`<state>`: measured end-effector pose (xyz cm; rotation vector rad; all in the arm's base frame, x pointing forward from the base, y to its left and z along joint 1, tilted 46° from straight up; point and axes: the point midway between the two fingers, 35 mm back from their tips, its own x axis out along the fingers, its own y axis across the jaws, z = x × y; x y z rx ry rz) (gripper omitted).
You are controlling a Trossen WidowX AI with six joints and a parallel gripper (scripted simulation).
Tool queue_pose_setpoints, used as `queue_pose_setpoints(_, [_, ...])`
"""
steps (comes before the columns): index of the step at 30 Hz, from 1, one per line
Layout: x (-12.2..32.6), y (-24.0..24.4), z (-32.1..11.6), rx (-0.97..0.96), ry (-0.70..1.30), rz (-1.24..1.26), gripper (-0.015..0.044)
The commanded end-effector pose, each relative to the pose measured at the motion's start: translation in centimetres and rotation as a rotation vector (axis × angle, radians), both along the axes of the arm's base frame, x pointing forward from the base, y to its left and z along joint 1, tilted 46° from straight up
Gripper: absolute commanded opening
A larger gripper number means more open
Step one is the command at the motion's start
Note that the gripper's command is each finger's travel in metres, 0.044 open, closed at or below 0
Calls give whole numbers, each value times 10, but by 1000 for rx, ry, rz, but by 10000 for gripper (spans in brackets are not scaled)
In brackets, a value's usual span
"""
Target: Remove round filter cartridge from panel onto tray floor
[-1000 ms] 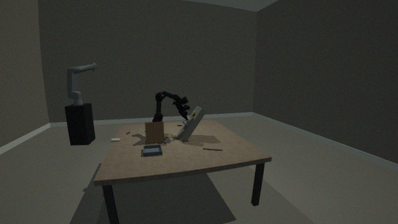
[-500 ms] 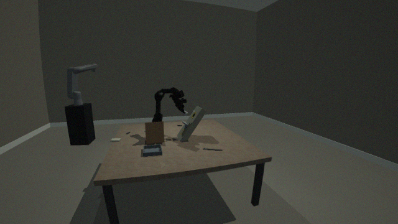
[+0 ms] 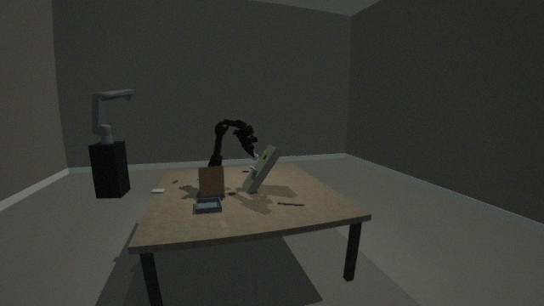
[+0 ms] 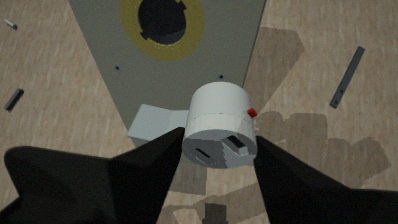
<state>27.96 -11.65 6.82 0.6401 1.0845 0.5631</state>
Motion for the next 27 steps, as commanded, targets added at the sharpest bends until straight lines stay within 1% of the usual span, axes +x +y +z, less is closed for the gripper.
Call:
queue_pose_setpoints(1, [3,-14,-17,-10,-11,-1,0])
queue_pose_setpoints(4, [3,-18,-24,-10,-11,-1,0])
queue_pose_setpoints(5, [1,-11,-17,-2,6,-5,0])
queue_pose_setpoints(6, [-1,-14,-20,-6,24,-18,0])
queue_pose_setpoints(16, [-43,-79,-69,-87,374,-324,0])
queue_pose_setpoints(27, [-110,-144,-115,-168,742,-742,0])
